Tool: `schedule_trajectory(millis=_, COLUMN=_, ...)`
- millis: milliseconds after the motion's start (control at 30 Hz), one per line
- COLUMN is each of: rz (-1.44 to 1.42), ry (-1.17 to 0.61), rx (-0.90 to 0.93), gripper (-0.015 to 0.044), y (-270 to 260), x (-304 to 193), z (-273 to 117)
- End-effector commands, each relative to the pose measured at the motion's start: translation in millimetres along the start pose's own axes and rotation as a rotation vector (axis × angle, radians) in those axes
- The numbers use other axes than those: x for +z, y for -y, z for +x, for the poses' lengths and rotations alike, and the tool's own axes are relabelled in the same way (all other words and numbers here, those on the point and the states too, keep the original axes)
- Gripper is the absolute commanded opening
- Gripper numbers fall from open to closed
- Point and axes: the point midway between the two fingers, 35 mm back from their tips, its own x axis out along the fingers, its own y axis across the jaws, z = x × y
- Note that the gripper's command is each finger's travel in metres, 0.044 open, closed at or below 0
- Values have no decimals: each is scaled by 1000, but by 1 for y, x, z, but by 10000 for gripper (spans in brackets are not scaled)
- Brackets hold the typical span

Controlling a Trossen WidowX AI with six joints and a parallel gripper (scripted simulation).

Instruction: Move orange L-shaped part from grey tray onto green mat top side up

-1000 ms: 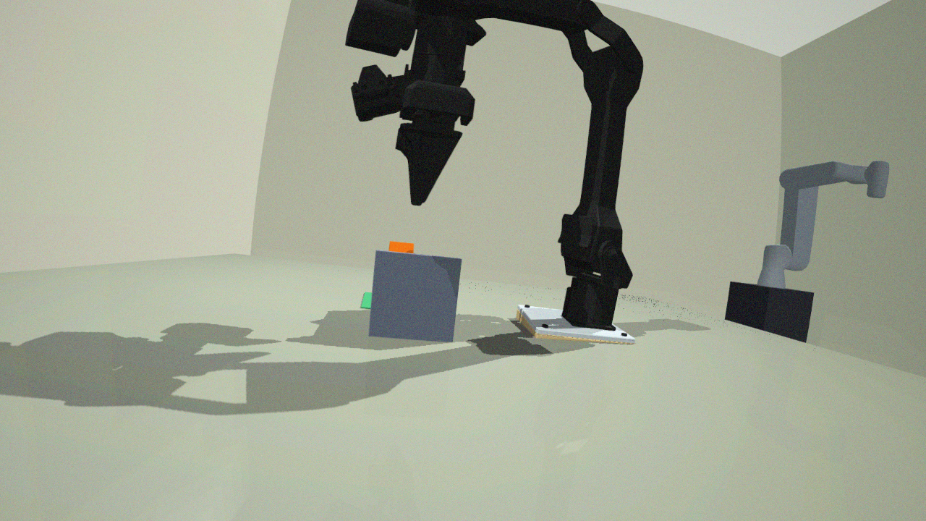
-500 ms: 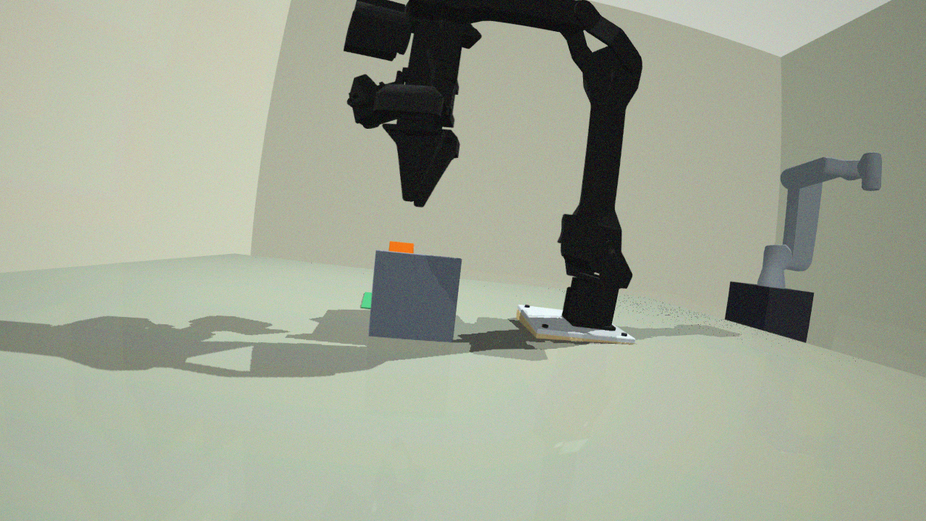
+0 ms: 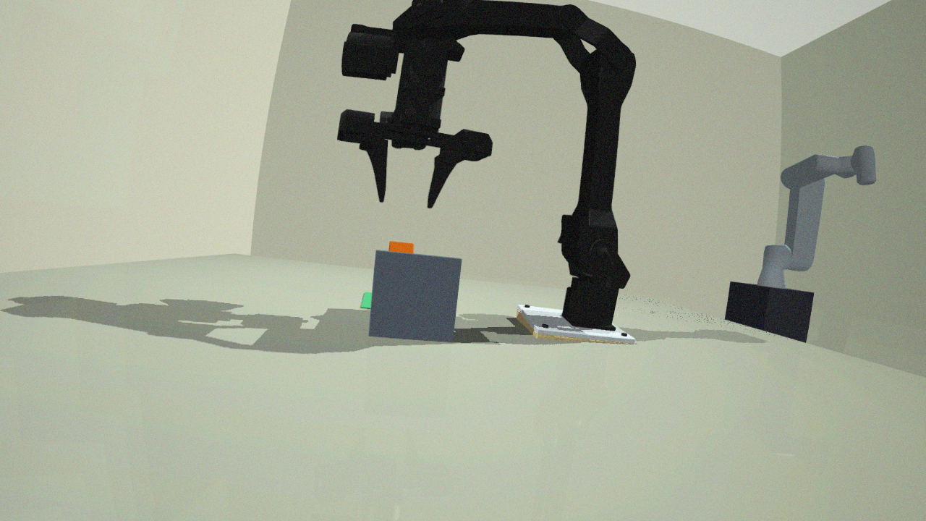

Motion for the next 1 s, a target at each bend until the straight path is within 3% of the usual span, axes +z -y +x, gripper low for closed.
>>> schedule_trajectory(millis=0, rz=128, ry=4, rx=-4, gripper=280, y=1, x=7, z=-1)
schedule_trajectory(millis=967, rz=128, ry=4, rx=-4, gripper=280, y=0, x=7, z=55)
